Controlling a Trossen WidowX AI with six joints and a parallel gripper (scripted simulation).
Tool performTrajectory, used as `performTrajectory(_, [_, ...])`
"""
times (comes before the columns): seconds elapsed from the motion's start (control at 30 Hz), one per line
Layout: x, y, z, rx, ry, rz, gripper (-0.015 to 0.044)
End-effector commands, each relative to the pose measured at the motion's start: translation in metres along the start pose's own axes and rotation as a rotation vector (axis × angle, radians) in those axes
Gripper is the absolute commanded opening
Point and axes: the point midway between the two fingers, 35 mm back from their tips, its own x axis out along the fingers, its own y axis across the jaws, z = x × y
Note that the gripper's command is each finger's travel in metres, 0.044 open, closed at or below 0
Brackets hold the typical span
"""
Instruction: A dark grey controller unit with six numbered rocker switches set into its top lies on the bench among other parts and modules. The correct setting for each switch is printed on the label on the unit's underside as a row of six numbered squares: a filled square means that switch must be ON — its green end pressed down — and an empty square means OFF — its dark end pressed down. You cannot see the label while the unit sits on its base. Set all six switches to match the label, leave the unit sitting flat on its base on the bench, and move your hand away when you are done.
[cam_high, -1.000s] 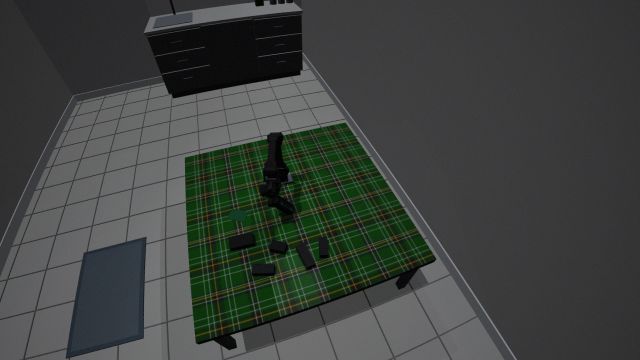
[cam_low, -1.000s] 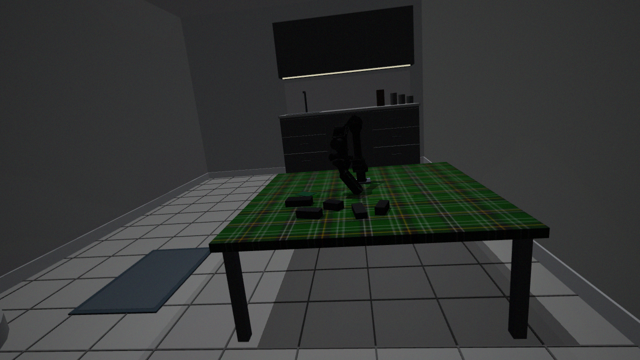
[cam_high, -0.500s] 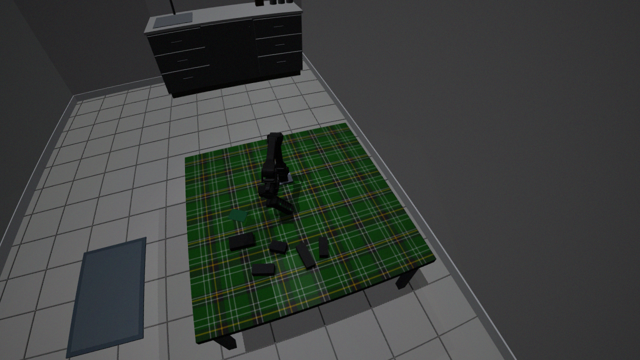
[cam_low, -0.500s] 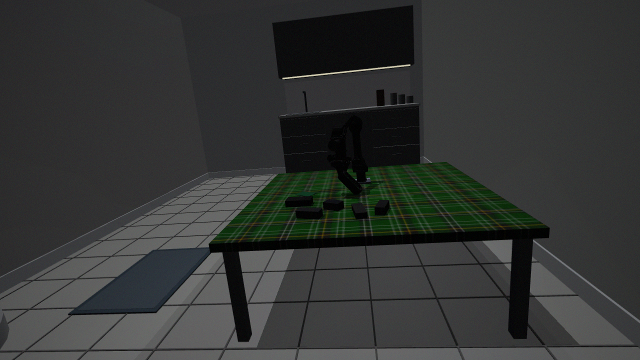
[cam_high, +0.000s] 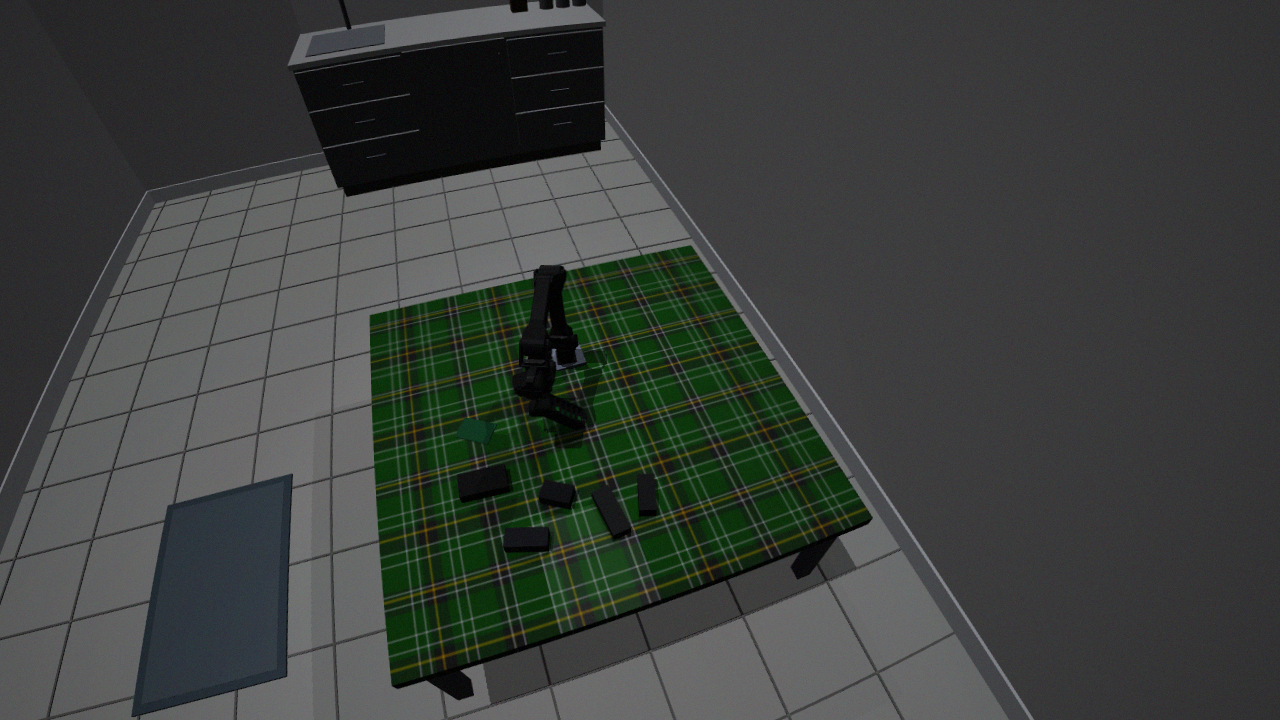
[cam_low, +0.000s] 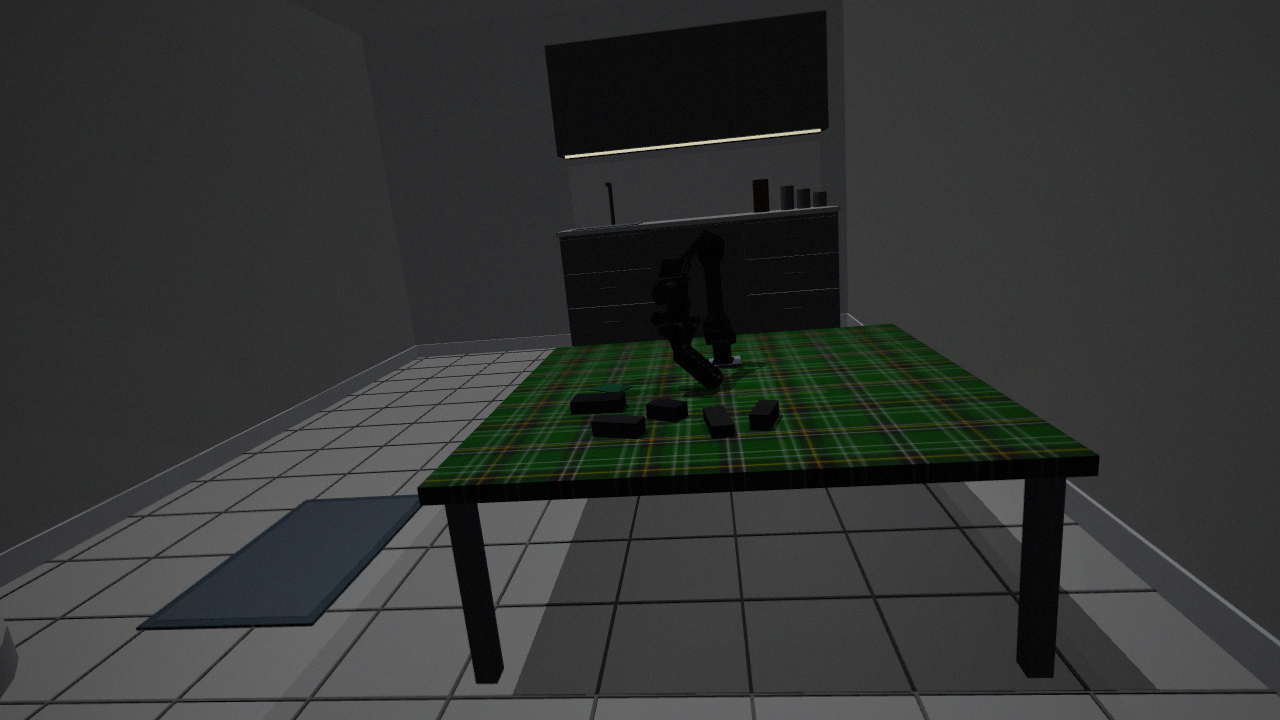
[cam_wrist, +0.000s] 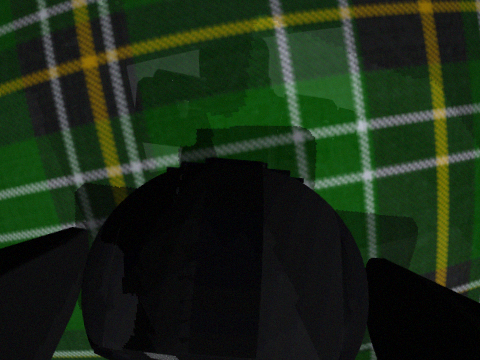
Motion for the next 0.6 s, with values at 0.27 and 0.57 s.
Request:
performTrajectory(0.27, [0.0109,-0.0021,0.0034,-0.015,0.010,-0.016,0.0338])
performTrajectory(0.57, [0.0158,-0.0021,0.0083,-0.015,0.010,-0.016,0.0338])
